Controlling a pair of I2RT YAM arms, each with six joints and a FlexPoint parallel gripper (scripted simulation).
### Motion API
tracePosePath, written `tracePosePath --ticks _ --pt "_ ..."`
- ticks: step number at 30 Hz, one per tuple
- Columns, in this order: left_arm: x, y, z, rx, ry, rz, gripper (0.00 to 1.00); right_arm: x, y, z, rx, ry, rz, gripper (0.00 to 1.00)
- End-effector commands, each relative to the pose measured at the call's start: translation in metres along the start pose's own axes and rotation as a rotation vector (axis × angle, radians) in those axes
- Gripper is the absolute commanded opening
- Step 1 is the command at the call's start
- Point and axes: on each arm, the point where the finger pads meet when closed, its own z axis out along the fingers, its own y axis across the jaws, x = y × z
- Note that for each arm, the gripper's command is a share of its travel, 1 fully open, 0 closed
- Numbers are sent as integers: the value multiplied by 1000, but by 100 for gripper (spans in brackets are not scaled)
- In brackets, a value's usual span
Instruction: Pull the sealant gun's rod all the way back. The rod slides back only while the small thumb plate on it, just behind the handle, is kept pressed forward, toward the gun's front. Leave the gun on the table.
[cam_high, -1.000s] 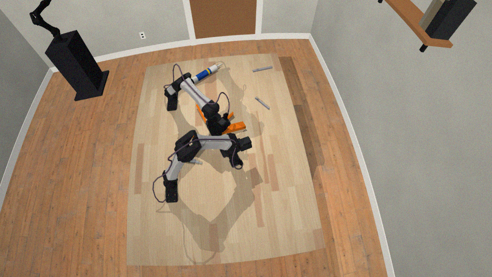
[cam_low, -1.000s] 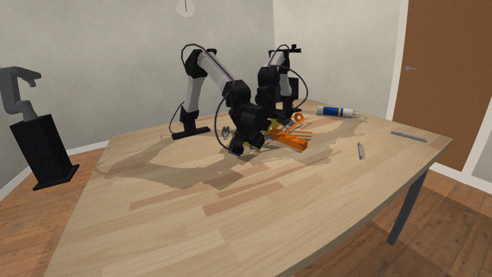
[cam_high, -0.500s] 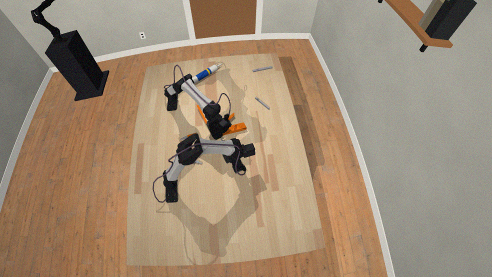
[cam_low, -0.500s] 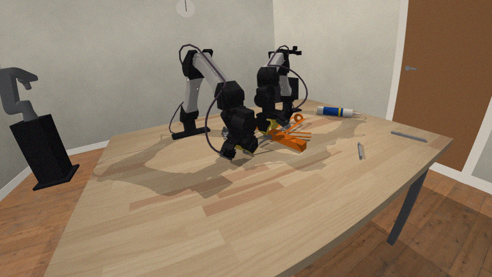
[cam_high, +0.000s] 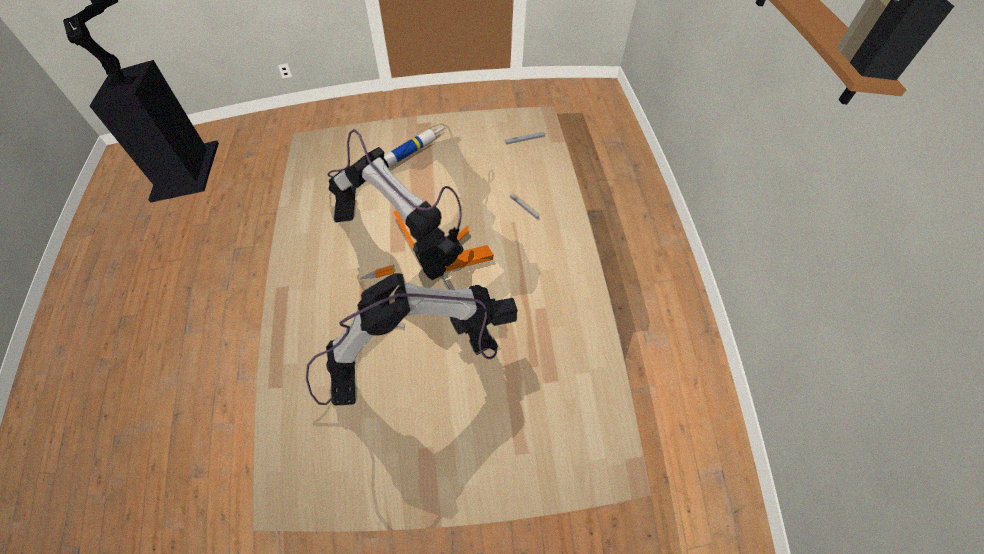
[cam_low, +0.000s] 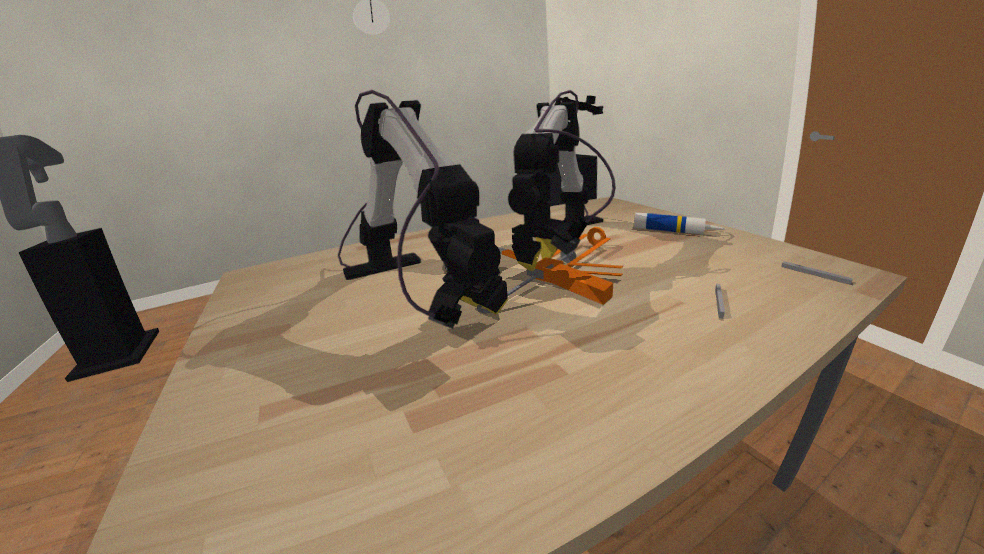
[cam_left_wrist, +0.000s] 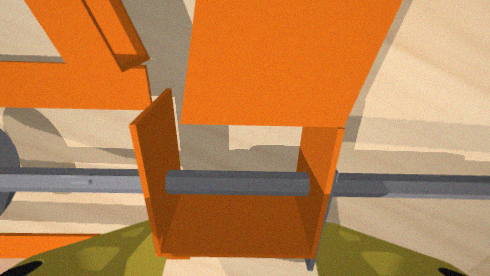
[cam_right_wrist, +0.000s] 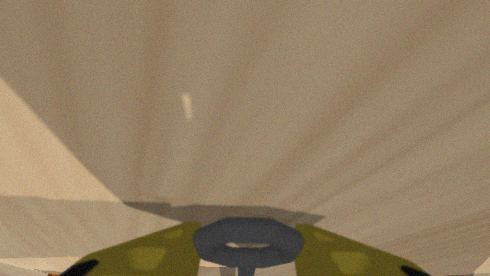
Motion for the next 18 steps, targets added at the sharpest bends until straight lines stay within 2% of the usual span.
tracePosePath --ticks 1,5,10,15,18 --pt "6 59 13 -240 12 -20 46 -41 10 -16 -36 -100 5 26" --pt "6 56 8 -214 6 -19 46 -41 10 -16 -33 -91 3 26" --pt "5 52 2 -179 -2 -19 46 -38 1 -20 14 37 -4 26" --pt "4 41 -1 -105 -13 -14 46 -38 1 -20 14 37 -4 26" --pt "5 42 1 -103 -11 -13 46 -38 0 -19 16 38 -3 26"
